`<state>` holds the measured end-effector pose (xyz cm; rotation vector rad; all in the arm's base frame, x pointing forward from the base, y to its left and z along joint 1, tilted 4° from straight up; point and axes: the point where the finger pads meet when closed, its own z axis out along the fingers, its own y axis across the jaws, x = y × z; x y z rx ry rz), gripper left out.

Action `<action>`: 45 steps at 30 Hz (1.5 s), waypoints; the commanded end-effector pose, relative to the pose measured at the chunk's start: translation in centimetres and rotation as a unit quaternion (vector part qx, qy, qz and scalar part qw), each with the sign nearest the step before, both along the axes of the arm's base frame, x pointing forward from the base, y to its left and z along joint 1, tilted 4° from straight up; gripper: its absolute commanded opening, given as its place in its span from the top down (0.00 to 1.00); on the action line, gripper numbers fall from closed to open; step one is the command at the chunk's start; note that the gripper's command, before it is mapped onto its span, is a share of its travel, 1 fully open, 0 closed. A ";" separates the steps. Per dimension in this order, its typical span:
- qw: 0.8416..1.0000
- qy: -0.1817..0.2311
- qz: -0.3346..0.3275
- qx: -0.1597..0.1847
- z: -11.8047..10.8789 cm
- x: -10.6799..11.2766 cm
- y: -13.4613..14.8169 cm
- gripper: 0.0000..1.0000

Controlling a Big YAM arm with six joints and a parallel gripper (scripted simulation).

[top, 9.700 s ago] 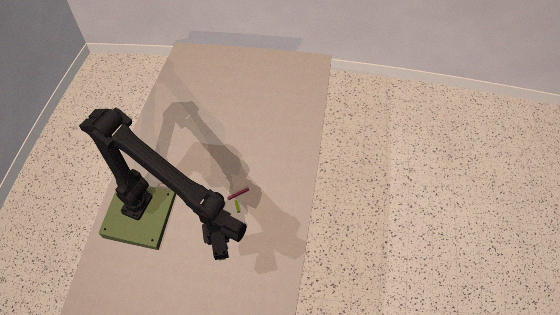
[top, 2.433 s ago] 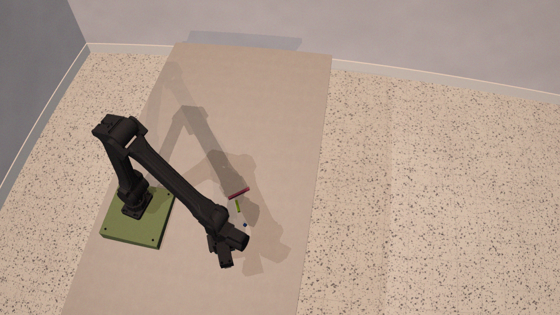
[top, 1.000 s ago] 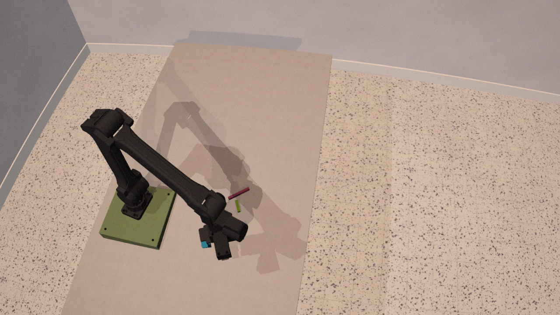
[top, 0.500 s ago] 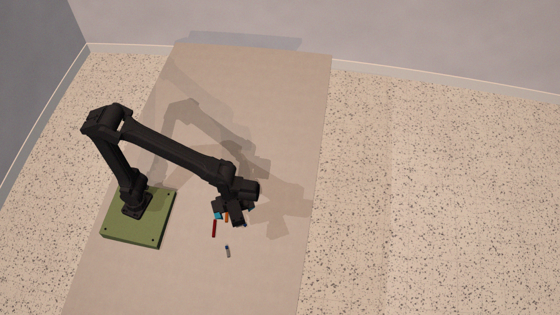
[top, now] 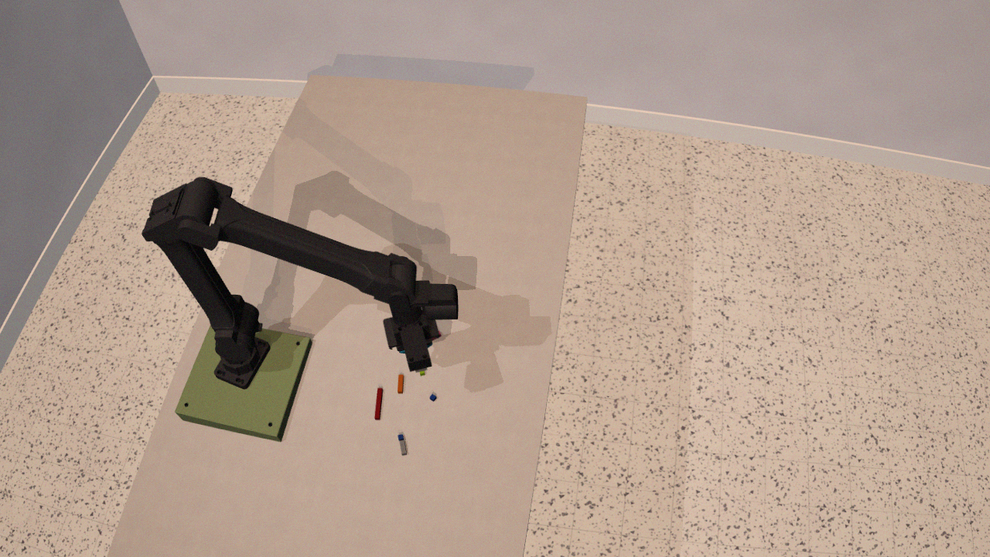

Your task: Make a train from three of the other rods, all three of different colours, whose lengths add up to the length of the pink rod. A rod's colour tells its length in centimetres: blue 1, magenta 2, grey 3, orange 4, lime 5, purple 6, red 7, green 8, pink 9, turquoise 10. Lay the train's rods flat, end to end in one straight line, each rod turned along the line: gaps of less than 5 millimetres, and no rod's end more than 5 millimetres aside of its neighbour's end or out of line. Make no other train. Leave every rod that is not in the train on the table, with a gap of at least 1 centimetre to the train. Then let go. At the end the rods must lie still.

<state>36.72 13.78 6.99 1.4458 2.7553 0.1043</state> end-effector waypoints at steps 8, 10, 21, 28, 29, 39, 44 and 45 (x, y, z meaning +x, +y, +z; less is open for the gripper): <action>1.000 -0.004 -0.005 0.001 0.4 -0.1 0.1 0.77; 1.000 -0.004 -0.005 0.001 0.4 -0.1 0.1 0.77; 1.000 -0.004 -0.005 0.001 0.4 -0.1 0.1 0.77; 1.000 -0.004 -0.005 0.001 0.4 -0.1 0.1 0.77; 1.000 -0.004 -0.005 0.001 0.3 0.0 0.1 0.77; 1.000 -0.002 -0.005 -0.001 -0.7 0.2 0.2 0.77; 1.000 -0.002 -0.005 -0.001 -1.2 0.2 0.3 0.77; 1.000 -0.002 -0.005 -0.001 -1.3 0.2 0.3 0.77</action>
